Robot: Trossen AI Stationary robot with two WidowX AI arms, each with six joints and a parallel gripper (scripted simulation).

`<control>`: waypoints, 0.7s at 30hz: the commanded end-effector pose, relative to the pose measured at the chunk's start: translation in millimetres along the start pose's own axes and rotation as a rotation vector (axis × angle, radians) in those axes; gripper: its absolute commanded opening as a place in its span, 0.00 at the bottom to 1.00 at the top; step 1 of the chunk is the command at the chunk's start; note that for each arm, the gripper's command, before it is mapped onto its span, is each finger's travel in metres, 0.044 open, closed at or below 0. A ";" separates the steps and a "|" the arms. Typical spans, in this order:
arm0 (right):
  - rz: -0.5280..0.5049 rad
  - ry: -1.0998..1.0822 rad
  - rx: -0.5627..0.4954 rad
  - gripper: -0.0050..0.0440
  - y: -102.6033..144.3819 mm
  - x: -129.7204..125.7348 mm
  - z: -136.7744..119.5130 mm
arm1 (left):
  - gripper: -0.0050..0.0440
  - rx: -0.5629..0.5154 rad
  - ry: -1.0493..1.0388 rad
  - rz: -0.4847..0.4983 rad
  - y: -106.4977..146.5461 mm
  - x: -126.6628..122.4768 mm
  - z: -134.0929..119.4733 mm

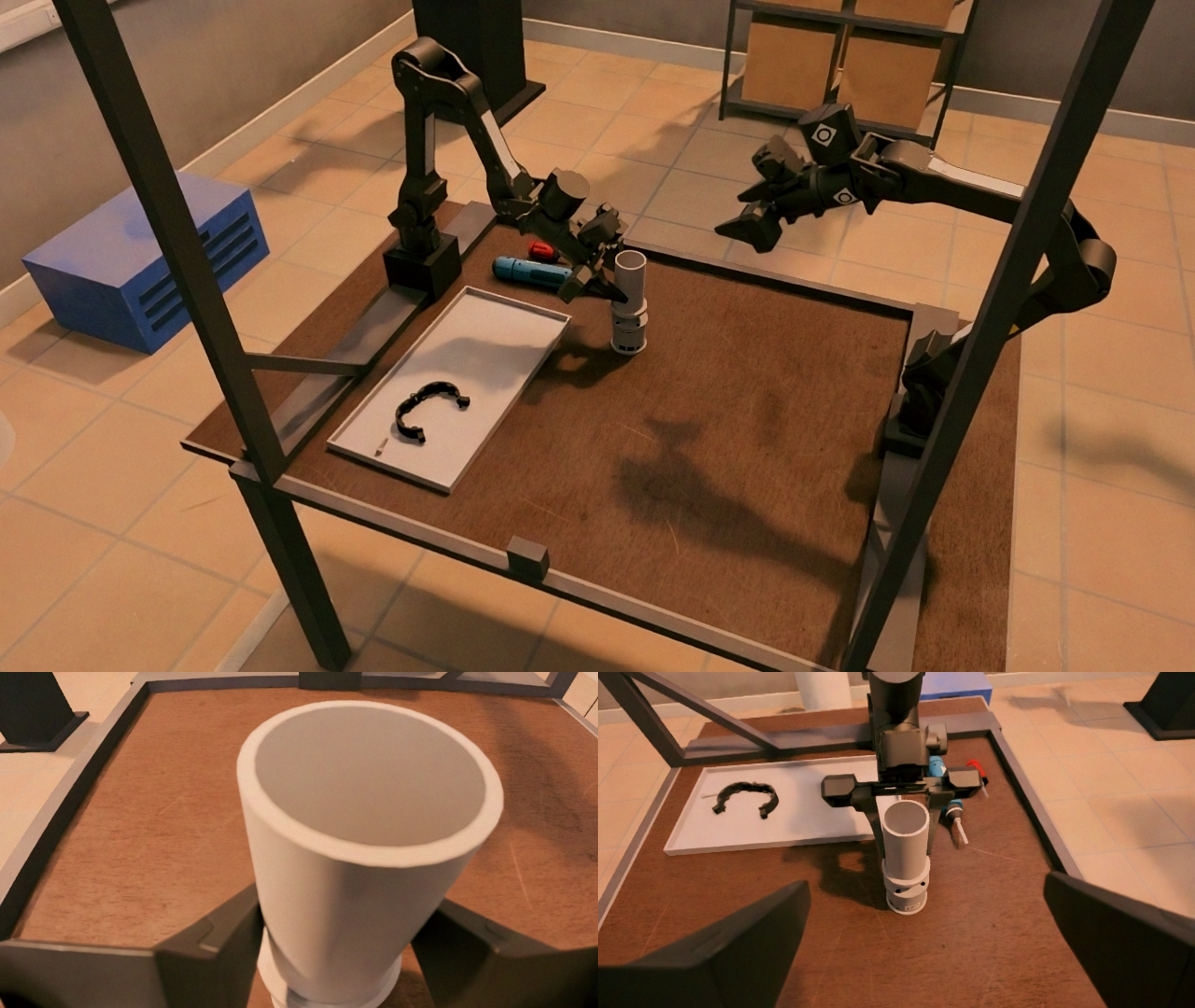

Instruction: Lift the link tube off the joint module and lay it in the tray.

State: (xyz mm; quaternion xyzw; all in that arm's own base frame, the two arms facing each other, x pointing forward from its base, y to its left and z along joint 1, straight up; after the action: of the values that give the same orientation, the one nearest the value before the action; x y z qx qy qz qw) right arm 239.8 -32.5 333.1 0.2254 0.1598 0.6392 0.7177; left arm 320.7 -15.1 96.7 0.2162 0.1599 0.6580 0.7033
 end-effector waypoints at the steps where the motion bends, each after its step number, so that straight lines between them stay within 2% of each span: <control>1: 0.000 0.000 -0.020 1.00 4.3 0.7 4.1 | 0.53 -0.051 0.000 0.004 4.3 1.6 14.0; 6: 0.000 0.000 -0.020 1.00 4.3 0.7 4.1 | 0.53 -0.038 0.000 0.003 2.4 1.0 10.9; 11: 0.000 0.000 -0.020 1.00 4.3 0.7 4.1 | 0.53 -0.059 0.000 0.004 13.2 2.8 32.3; 13: 0.000 0.000 -0.020 1.00 4.3 0.7 4.1 | 0.53 -0.059 0.000 0.004 13.2 2.8 32.3; 19: 0.000 0.000 -0.020 1.00 4.3 0.7 4.1 | 0.53 -0.059 0.000 0.004 36.2 5.0 66.6; 21: 0.000 0.000 -0.020 1.00 4.3 0.7 4.1 | 0.53 -0.059 0.000 0.004 37.4 5.1 68.2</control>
State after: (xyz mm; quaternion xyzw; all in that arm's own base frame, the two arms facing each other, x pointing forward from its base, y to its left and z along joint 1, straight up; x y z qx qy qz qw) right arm 239.8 -32.5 333.1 0.2254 0.1598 0.6392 0.7177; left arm 320.4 -15.1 145.2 0.2115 0.1553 0.6595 0.7045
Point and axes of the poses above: on each arm, the point midway between the two fingers, 35 mm back from their tips, its own y axis back along the fingers, its own x axis across the jaws, z = x × y, the point moved 9 cm from there along y, back along the fingers, and after that the axes turned 4 degrees about -y, right-handed, at the moved point
